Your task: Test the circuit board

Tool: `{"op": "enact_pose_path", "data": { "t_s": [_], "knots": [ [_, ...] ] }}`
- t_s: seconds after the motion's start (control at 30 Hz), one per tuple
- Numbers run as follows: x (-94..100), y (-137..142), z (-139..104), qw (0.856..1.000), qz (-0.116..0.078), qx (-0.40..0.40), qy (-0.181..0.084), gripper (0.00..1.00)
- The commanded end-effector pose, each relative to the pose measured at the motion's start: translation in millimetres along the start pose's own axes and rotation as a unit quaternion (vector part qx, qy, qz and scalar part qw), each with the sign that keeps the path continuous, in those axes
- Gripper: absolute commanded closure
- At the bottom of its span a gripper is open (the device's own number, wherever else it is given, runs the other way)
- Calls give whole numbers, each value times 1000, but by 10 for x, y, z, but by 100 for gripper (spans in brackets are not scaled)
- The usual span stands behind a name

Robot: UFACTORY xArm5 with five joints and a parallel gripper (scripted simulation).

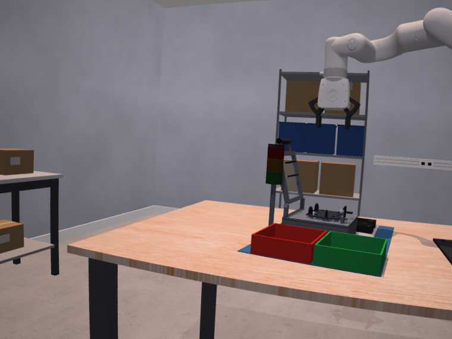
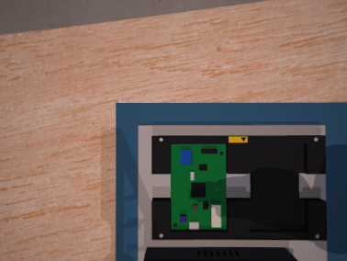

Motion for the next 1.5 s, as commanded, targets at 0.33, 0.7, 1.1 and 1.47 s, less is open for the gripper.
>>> {"op": "enact_pose_path", "data": {
  "t_s": [0.33,0.7,1.1,1.47],
  "knots": [
    [-436,-3,4,1000,2,0,0,0],
    [-1142,-5,8,1000,2,0,0,0],
    [-1802,-7,13,1000,2,0,0,0],
    [-2410,-8,17,1000,2,0,0,0]
  ]
}}
Point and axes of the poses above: the point where the finger pads meet when closed, its own x axis back along the fingers, its own y axis across the jaws, z = x × y, the point moved 9 cm from there along x, back along the fingers, and after that the axes turned 1 degree about x, right-handed, at the moved point
